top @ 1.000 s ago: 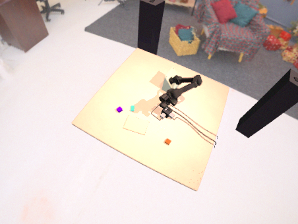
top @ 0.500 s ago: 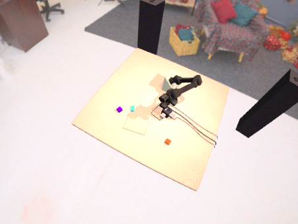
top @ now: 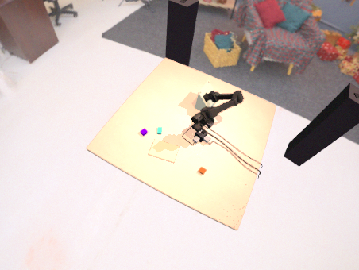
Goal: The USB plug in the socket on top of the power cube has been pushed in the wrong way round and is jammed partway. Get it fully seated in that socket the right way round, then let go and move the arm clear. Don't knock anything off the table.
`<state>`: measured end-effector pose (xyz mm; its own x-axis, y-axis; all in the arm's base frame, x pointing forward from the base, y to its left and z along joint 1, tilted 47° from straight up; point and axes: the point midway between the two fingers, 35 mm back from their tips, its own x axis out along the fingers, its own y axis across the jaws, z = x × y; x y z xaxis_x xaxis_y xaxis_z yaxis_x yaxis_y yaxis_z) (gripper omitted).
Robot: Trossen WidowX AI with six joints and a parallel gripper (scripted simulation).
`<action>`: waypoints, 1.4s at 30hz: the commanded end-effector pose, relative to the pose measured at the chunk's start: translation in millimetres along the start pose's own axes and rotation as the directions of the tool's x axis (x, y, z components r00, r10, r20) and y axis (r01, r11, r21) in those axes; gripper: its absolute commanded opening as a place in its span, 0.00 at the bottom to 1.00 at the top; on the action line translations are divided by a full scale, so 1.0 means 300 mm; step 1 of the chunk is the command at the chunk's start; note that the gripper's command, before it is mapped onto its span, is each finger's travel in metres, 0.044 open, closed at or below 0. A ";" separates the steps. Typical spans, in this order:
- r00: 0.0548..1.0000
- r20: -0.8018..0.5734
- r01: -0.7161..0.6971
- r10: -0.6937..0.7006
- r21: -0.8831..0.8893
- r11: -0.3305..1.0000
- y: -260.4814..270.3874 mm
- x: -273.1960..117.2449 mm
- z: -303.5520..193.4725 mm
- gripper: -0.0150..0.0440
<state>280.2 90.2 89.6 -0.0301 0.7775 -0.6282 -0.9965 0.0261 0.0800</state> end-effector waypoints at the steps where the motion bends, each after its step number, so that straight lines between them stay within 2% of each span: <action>1: 1.000 0.004 0.000 0.000 0.004 1.000 0.001 0.003 -0.001 0.25; 42: 1.000 0.004 0.000 0.000 0.004 1.000 0.001 0.020 -0.002 0.25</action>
<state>280.0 93.9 86.1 -0.0300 0.7776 -0.6280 -0.9965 0.0262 0.0800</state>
